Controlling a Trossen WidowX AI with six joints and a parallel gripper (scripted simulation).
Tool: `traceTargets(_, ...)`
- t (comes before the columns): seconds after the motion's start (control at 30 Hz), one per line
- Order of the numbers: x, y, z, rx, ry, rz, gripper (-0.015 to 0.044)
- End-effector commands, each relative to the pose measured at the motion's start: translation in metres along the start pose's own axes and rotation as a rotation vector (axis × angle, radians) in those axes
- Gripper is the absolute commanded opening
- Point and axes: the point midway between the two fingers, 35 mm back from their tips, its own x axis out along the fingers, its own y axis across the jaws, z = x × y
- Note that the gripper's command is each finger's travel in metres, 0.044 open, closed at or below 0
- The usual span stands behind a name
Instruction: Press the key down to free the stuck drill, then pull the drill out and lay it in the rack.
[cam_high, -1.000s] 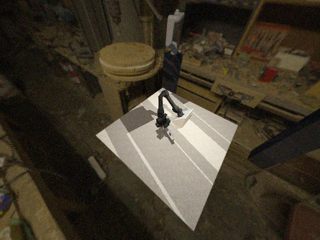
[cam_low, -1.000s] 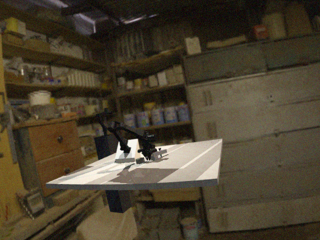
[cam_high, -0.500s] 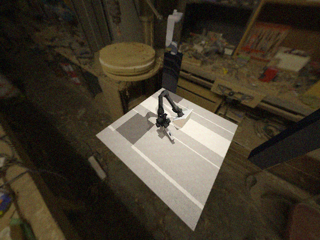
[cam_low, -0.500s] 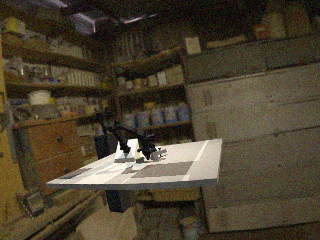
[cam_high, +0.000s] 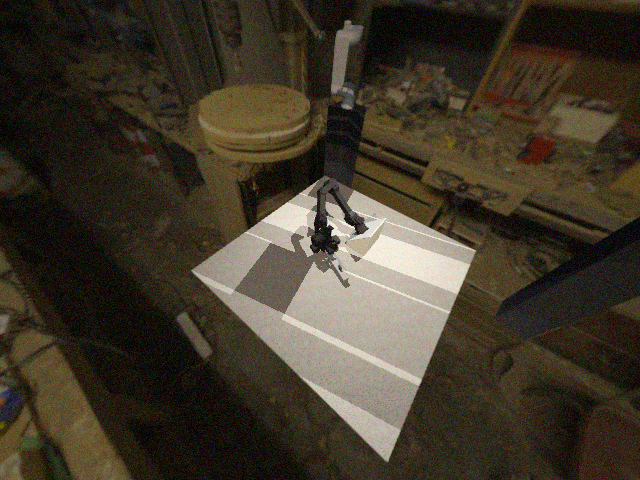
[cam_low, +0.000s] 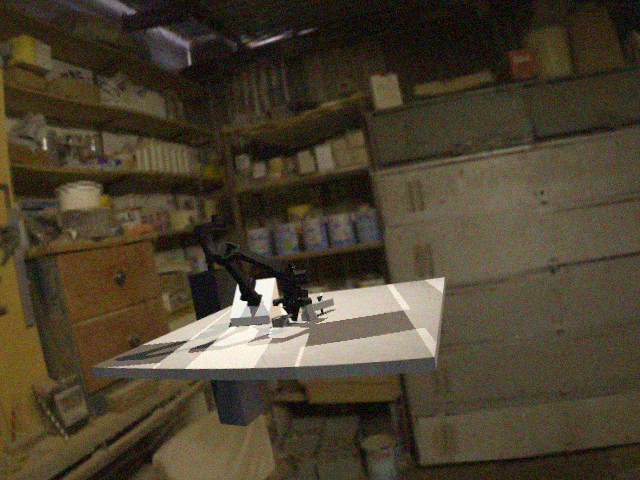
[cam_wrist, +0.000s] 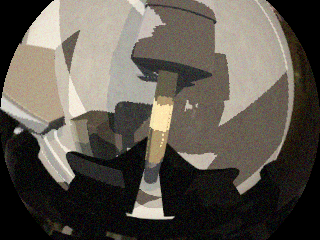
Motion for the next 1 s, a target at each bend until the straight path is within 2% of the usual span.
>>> traceTargets(0.0,-0.002,-0.001,-0.006,0.000,-0.003,-0.006,0.0000)
traceTargets(0.97,-0.005,-0.001,-0.049,0.000,-0.001,-0.006,0.0000)
